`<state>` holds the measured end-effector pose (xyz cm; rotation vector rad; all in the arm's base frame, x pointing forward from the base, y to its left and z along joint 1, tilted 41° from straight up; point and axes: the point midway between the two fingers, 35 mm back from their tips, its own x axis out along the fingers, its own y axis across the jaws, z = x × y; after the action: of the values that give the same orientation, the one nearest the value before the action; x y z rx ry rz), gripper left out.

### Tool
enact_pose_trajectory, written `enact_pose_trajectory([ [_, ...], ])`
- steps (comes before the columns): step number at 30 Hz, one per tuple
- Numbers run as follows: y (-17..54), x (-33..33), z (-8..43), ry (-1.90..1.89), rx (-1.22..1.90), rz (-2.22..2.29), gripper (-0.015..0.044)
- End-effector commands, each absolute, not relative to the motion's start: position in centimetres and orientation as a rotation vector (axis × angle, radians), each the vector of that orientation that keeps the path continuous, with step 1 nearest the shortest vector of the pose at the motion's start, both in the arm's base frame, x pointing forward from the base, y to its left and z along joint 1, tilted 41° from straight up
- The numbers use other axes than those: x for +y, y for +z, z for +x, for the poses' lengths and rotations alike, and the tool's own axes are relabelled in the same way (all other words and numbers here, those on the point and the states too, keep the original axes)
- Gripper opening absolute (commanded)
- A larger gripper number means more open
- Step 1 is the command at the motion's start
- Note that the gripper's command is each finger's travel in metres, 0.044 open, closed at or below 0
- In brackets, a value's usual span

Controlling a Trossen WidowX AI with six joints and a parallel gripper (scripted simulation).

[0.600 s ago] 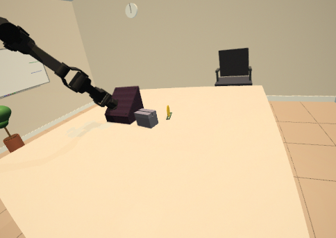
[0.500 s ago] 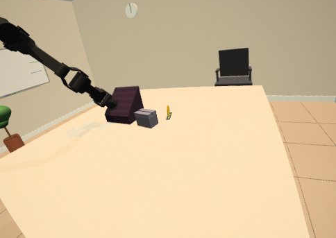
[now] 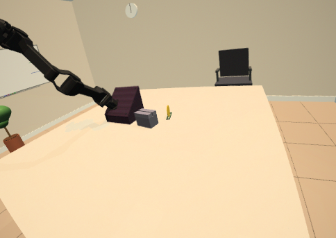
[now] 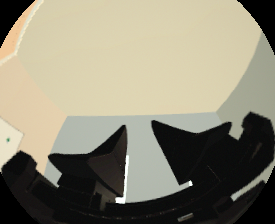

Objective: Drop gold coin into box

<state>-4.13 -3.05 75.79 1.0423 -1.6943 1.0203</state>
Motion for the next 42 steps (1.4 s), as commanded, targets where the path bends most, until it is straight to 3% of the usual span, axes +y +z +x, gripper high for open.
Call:
enact_pose_trajectory([
  [1, 75.2, 3.5, -8.1, 1.247, -1.612, 0.893, 0.0161],
  [10, 71.9, 16.8, -11.4, 1.58, -1.289, 0.615, 0.0161],
  [19, 66.3, 28.9, -9.3, 1.702, -0.85, 0.414, 0.0161],
  [31, 56.4, 40.7, 0.1, 1.562, -0.273, 0.277, 0.0161],
  [42, 45.2, 45.5, 12.3, 1.237, 0.21, 0.259, 0.0161],
])
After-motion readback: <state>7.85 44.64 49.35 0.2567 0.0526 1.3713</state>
